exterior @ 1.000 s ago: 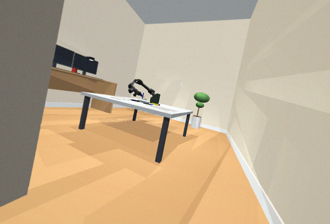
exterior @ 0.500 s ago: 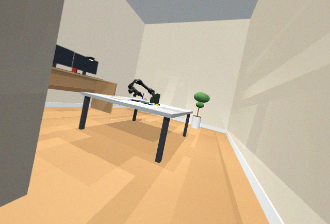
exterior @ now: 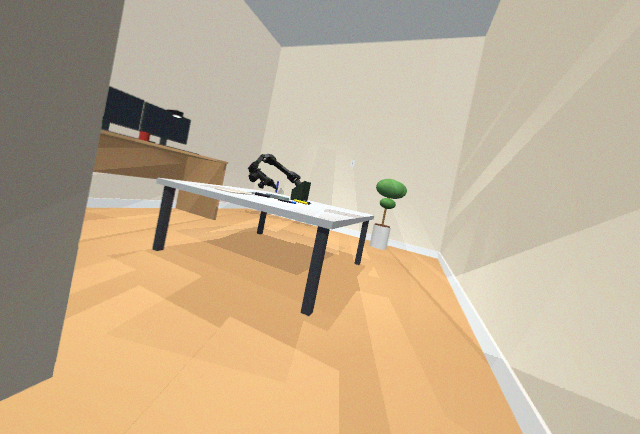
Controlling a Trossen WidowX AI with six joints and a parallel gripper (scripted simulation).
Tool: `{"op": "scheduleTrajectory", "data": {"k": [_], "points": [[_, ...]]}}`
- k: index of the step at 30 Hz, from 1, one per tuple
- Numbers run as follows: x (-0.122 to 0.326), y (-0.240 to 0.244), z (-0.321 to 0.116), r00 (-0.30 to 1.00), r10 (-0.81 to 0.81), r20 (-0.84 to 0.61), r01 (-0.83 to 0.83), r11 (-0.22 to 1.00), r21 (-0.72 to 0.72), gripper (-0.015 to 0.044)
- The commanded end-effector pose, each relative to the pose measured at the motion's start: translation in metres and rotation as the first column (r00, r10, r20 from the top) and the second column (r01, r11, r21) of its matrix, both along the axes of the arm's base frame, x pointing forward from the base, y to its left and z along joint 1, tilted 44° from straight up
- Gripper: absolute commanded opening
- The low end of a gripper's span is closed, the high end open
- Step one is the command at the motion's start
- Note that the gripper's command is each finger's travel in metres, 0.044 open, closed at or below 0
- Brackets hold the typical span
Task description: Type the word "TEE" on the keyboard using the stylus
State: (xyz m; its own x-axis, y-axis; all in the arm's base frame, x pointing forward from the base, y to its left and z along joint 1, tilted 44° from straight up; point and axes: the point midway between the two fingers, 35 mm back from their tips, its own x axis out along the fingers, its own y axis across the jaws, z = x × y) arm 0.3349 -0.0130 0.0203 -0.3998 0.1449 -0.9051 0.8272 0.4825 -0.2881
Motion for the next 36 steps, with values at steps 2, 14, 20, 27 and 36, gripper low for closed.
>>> {"op": "scheduleTrajectory", "data": {"k": [2, 14, 20, 27, 36], "points": [[0.0, -0.002, -0.002, 1.0, 0.007, 0.0, -0.007, 1.0, -0.001, 0.0081], [0.001, -0.005, -0.006, 1.0, 0.007, 0.0, -0.007, 1.0, -0.001, 0.0081], [0.001, -0.007, -0.008, 1.0, 0.007, 0.0, -0.007, 1.0, -0.001, 0.0081], [0.001, -0.006, -0.006, 1.0, 0.007, 0.0, -0.007, 1.0, -0.001, 0.0081], [-0.002, 0.006, 0.006, 1.0, 0.007, 0.0, -0.007, 1.0, -0.001, 0.0081]]}}
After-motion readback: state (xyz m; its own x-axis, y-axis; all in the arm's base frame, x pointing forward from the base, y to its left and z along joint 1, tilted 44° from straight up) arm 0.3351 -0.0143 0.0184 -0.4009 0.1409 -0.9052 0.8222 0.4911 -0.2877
